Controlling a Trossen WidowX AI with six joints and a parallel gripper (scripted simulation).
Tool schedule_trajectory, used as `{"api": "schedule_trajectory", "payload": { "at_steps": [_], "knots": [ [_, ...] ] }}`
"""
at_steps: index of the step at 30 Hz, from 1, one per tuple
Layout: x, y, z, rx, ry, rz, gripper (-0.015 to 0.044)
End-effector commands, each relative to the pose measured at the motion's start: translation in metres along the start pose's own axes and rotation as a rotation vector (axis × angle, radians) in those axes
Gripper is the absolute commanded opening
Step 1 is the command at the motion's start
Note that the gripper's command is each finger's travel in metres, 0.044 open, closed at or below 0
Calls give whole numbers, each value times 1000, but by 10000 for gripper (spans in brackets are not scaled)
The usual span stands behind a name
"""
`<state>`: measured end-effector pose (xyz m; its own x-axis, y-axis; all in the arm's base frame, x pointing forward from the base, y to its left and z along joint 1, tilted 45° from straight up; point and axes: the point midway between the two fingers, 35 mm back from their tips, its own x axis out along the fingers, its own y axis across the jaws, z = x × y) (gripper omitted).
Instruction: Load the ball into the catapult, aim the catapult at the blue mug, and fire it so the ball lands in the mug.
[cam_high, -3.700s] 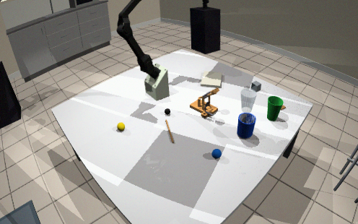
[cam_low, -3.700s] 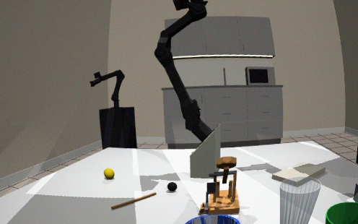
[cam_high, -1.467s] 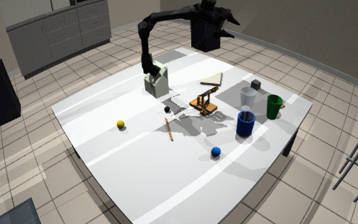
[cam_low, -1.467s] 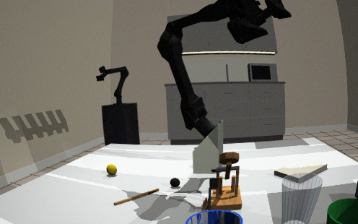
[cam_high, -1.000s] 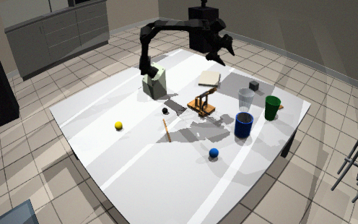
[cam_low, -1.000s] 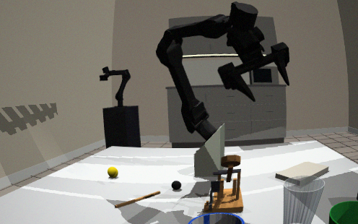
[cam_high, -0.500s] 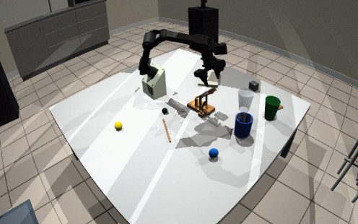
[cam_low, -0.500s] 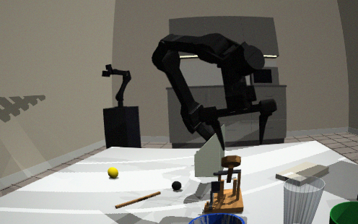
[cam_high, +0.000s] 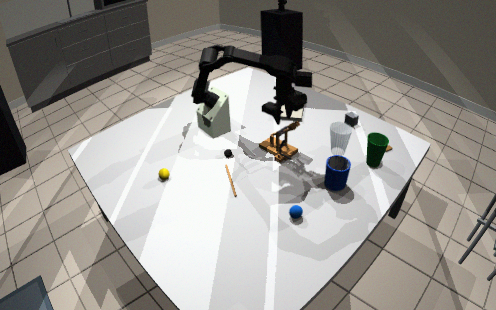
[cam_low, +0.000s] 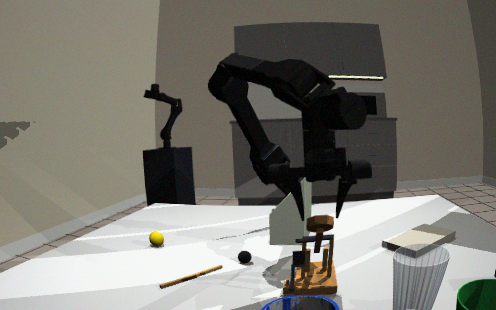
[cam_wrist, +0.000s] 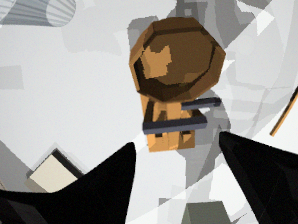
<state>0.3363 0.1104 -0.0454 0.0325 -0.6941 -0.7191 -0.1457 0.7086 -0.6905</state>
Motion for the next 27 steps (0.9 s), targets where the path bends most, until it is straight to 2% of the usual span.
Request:
{"api": "schedule_trajectory", "payload": {
  "at_steps": [1,9,27],
  "knots": [
    [0,-1,0,2,0,-7,204],
    [0,-1,0,2,0,-7,0],
    [12,-1,9,2,-1,-5,0]
  ]
}}
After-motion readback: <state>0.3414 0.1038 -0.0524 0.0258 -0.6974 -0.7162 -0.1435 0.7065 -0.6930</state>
